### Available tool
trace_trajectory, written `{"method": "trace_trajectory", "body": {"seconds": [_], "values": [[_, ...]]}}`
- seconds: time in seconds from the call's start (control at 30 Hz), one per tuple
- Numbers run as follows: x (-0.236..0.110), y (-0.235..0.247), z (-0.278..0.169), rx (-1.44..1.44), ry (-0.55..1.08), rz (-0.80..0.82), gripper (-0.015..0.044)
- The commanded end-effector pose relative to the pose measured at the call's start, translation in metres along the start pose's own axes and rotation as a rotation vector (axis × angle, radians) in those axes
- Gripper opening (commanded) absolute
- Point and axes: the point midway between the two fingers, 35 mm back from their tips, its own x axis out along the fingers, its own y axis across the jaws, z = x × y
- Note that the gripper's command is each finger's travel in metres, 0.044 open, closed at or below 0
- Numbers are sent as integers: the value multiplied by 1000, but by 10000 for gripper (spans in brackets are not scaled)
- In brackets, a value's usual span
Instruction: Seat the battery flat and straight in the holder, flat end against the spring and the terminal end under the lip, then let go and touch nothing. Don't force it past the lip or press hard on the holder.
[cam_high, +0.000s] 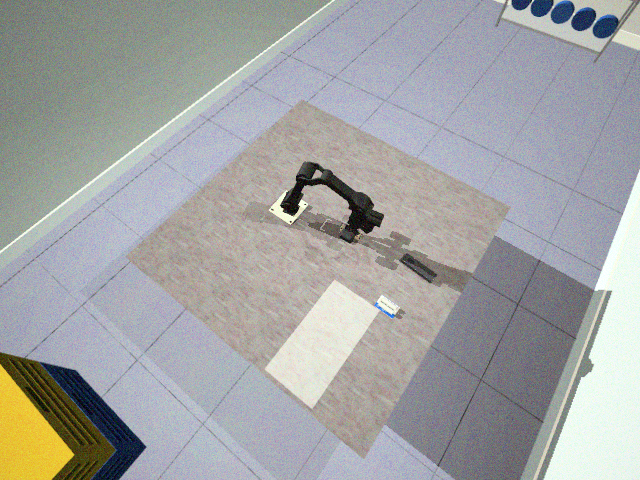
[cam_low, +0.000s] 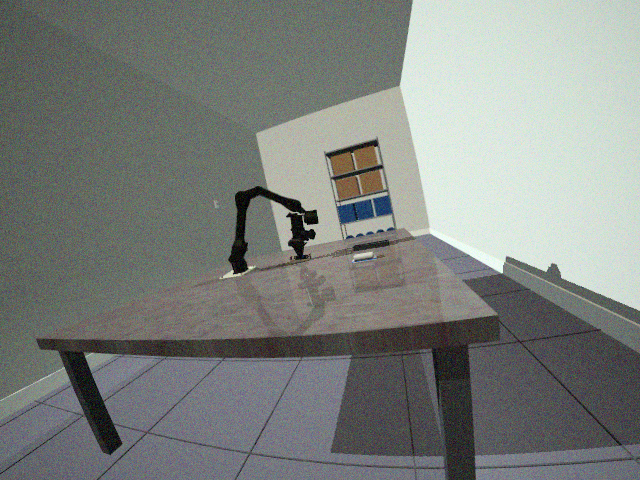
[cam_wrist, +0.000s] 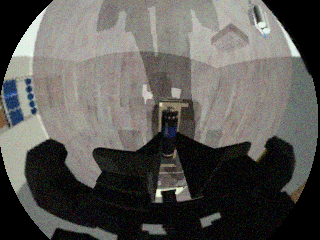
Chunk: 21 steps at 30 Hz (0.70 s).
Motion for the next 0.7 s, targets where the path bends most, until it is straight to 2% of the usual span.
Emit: {"method": "trace_trajectory", "body": {"seconds": [0.0, 0.67], "values": [[0, -1, 0, 4, -27, -4, 60], [3, -1, -9, 5, -68, -1, 60]]}}
